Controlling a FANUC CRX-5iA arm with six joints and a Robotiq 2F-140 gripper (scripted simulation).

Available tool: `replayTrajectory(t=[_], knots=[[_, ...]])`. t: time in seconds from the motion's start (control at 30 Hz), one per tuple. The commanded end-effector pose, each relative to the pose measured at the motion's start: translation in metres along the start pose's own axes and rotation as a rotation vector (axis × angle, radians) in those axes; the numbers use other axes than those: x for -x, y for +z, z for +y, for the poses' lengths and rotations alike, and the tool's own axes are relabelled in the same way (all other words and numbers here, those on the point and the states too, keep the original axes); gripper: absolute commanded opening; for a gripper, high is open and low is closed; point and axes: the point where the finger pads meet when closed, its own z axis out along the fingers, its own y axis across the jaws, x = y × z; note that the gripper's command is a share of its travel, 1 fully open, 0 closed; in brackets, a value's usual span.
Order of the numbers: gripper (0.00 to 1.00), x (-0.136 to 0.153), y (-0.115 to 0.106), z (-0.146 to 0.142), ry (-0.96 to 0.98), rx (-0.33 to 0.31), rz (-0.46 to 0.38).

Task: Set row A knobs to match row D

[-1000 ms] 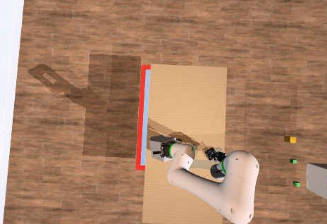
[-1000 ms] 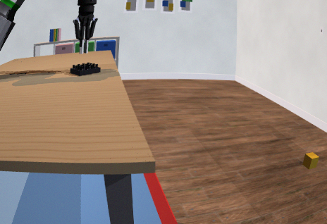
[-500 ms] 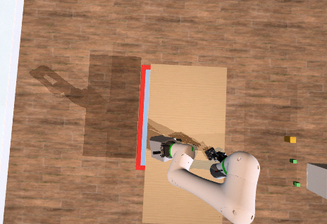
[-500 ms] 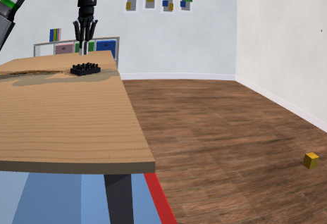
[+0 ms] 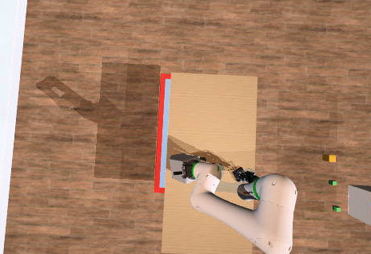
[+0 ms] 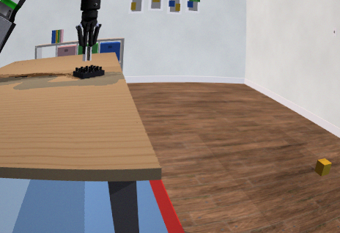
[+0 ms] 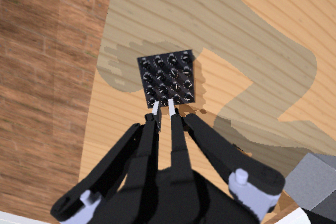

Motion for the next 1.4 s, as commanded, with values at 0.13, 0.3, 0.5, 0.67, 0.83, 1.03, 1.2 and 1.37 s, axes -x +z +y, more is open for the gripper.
replayTrajectory(t=[0.13,0.3,0.5,0.67,0.83,1.03,1.2,1.37], knots=[[0.12,0.000,0.009,-0.001,0.000,-0.001,0.001],[0.12,0.000,0.012,-0.001,0.000,-0.001,0.001],[0.12,0.000,0.015,-0.001,0.000,-0.001,0.001],[0.12,0.000,0.017,-0.001,0.000,-0.001,0.001],[0.12,0.000,0.018,-0.001,0.000,-0.001,0.001],[0.12,0.000,0.018,-0.001,0.000,-0.001,0.001],[0.12,0.000,0.018,-0.001,0.000,-0.001,0.001],[0.12,0.000,0.018,-0.001,0.000,-0.001,0.001]])
